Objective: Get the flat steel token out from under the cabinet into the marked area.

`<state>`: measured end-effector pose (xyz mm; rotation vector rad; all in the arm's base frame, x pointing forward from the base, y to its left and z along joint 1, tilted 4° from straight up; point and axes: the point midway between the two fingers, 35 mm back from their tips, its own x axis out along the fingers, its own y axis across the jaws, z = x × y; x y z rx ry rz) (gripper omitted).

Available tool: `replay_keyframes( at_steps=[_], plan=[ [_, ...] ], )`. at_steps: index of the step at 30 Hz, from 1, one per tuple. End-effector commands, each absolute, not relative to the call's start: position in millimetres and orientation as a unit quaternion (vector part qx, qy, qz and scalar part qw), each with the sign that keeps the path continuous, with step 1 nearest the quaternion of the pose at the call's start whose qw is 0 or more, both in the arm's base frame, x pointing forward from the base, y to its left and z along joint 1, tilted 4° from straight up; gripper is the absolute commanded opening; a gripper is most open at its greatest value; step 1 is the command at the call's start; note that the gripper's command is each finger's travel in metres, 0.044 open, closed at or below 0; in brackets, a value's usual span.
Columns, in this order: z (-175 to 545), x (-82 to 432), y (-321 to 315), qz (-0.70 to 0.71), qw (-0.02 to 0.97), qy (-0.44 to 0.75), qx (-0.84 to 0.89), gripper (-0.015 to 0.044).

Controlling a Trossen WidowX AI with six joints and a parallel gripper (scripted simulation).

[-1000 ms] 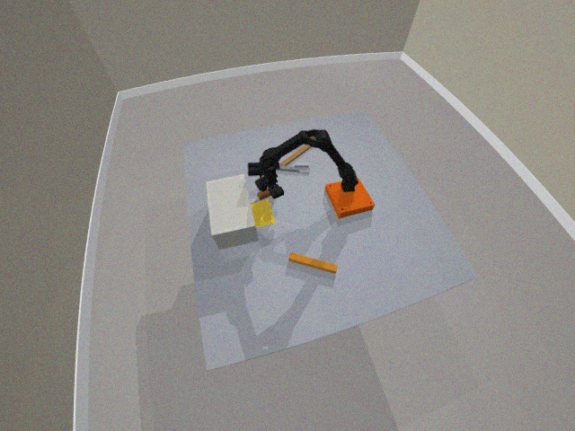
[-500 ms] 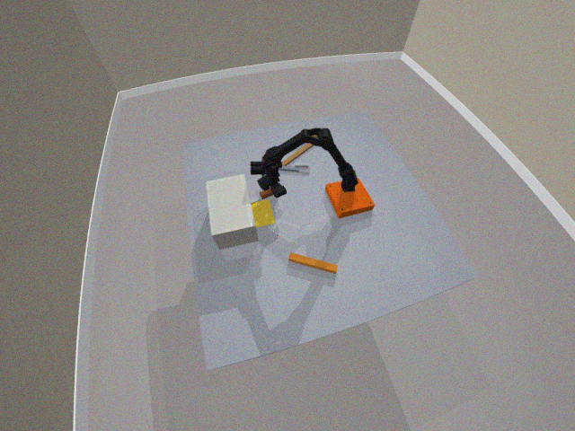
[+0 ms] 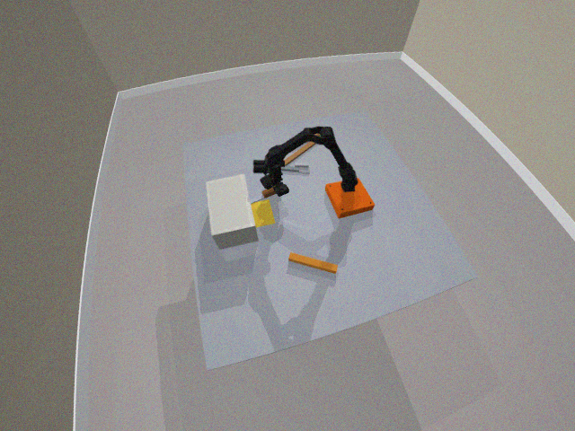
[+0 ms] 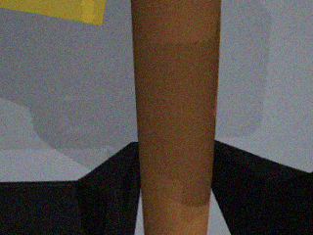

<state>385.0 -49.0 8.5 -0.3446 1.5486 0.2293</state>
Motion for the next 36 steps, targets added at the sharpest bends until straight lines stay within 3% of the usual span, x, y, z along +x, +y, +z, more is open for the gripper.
replay_keyframes(
  at_steps=[1, 36],
  plan=[
    [8, 379, -51, 0.104, 0.695, 0.695, -0.155, 0.0],
    [8, 343, -67, 0.103, 0.694, 0.696, -0.155, 0.0]
  ],
)
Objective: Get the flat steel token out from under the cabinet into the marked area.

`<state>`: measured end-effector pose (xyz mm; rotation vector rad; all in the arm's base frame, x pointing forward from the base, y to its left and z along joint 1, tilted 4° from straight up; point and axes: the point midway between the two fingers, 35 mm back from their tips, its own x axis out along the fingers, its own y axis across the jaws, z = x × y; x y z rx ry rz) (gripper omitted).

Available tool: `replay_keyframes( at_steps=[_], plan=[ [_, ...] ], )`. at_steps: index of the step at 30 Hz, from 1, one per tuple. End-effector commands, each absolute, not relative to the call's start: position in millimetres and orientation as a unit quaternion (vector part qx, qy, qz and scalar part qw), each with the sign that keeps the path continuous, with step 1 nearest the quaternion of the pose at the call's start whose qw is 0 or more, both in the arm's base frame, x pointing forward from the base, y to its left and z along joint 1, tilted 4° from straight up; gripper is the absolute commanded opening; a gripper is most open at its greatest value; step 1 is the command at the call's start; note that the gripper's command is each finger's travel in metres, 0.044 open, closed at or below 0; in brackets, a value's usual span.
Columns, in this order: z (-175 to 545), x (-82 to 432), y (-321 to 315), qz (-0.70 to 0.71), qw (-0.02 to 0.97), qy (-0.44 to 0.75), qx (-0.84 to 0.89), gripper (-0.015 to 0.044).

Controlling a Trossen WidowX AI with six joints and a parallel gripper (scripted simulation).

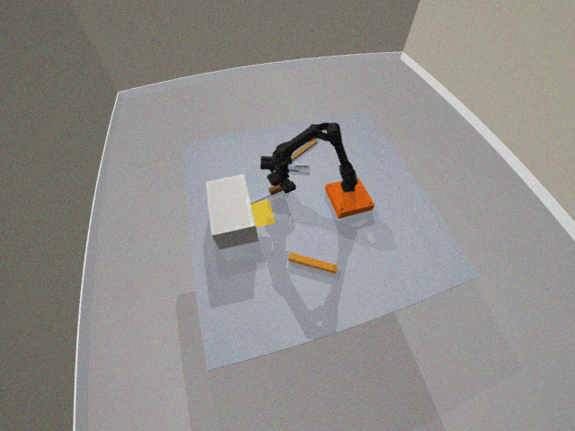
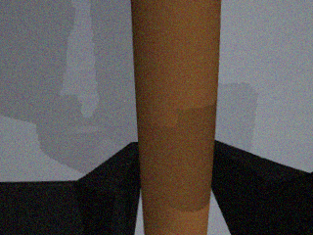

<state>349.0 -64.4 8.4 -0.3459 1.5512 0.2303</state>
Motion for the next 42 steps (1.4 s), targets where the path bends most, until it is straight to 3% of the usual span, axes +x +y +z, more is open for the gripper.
replay_keyframes(
  at_steps=[1, 42],
  plan=[
    [8, 342, -67, 0.103, 0.694, 0.696, -0.155, 0.0],
    [8, 294, -89, 0.103, 0.692, 0.697, -0.155, 0.0]
  ],
)
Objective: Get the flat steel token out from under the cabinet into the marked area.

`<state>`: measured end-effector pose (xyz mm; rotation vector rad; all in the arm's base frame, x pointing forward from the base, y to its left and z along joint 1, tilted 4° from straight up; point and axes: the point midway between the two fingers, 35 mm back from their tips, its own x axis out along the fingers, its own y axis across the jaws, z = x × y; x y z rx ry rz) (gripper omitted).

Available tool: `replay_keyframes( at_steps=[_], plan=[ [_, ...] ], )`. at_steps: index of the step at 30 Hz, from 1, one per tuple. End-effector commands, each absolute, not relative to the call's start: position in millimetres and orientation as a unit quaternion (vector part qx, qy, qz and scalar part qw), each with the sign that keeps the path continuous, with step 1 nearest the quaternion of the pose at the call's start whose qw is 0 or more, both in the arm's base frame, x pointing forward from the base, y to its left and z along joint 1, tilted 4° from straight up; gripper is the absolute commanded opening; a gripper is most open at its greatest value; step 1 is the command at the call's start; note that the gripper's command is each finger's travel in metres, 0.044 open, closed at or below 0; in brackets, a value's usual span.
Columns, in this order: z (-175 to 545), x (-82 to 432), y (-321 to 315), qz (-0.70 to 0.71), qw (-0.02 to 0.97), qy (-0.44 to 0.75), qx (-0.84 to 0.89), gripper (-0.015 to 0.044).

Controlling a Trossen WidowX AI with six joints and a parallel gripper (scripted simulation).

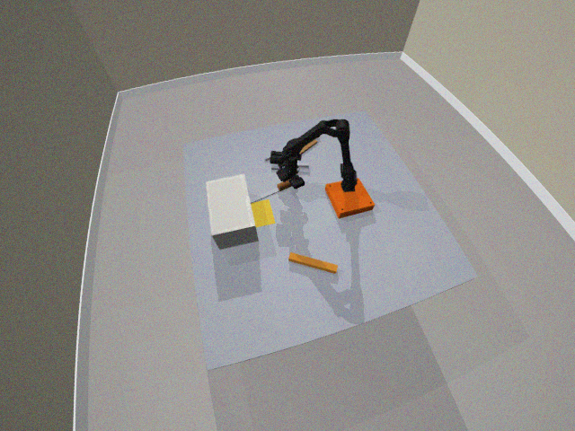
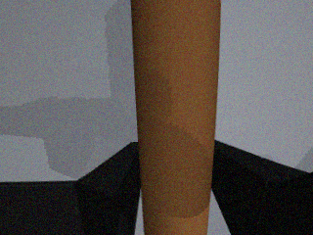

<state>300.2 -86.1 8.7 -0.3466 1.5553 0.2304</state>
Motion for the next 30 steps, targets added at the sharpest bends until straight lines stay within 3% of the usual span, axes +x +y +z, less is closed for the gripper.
replay_keyframes(
  at_steps=[1, 30],
  plan=[
    [8, 292, -89, 0.103, 0.692, 0.697, -0.155, 0.0],
    [9, 252, -108, 0.103, 0.691, 0.699, -0.156, 0.0]
  ],
)
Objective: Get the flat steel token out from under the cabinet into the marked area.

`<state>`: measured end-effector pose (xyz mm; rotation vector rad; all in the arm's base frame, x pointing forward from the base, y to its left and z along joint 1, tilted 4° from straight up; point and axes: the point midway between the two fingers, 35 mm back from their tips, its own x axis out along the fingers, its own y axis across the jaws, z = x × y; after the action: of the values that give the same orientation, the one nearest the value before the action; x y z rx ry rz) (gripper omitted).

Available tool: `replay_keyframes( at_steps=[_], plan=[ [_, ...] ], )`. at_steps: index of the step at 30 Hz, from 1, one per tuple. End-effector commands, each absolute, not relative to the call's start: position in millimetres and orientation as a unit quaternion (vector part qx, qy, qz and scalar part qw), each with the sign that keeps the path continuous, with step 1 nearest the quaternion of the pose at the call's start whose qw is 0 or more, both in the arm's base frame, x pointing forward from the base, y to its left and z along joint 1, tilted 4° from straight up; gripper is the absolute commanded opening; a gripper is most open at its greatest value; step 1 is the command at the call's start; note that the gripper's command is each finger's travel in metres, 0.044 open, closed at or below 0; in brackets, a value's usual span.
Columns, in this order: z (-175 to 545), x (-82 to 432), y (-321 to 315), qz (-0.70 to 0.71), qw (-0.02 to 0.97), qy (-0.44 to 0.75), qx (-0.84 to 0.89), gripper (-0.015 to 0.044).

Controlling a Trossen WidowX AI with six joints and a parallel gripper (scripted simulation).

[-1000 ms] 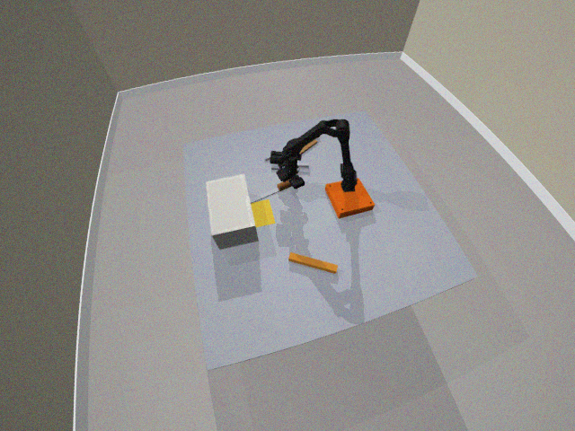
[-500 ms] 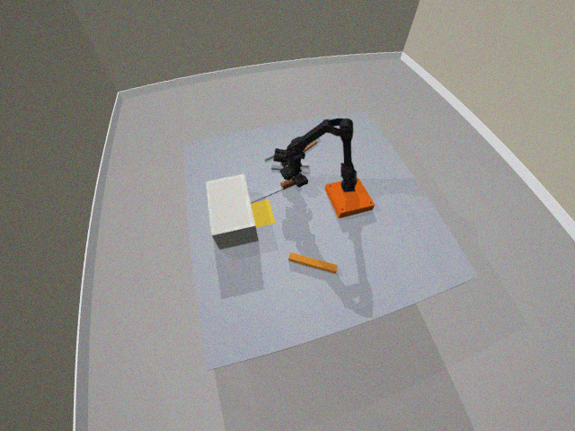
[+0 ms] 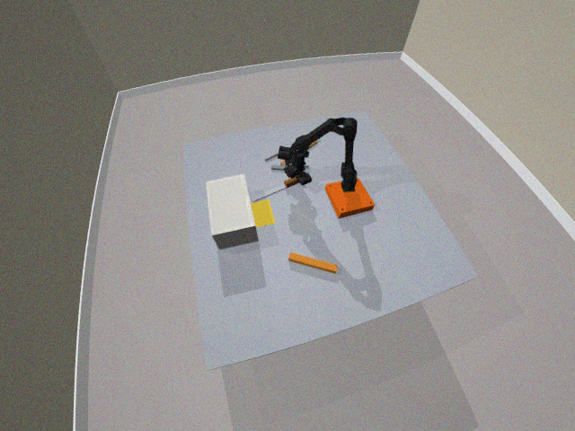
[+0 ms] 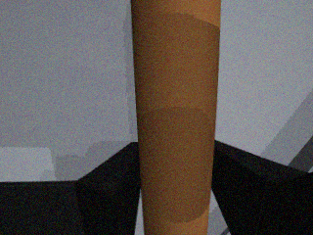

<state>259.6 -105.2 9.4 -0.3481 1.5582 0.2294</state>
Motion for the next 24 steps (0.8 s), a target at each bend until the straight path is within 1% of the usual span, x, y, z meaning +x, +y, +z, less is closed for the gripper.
replay_keyframes(
  at_steps=[1, 6, 24],
  plan=[
    [9, 251, -108, 0.103, 0.691, 0.699, -0.156, 0.0],
    [10, 256, -107, 0.101, 0.692, 0.698, -0.155, 0.0],
    [10, 248, -87, 0.08, 0.696, 0.701, -0.132, 0.0]
  ],
)
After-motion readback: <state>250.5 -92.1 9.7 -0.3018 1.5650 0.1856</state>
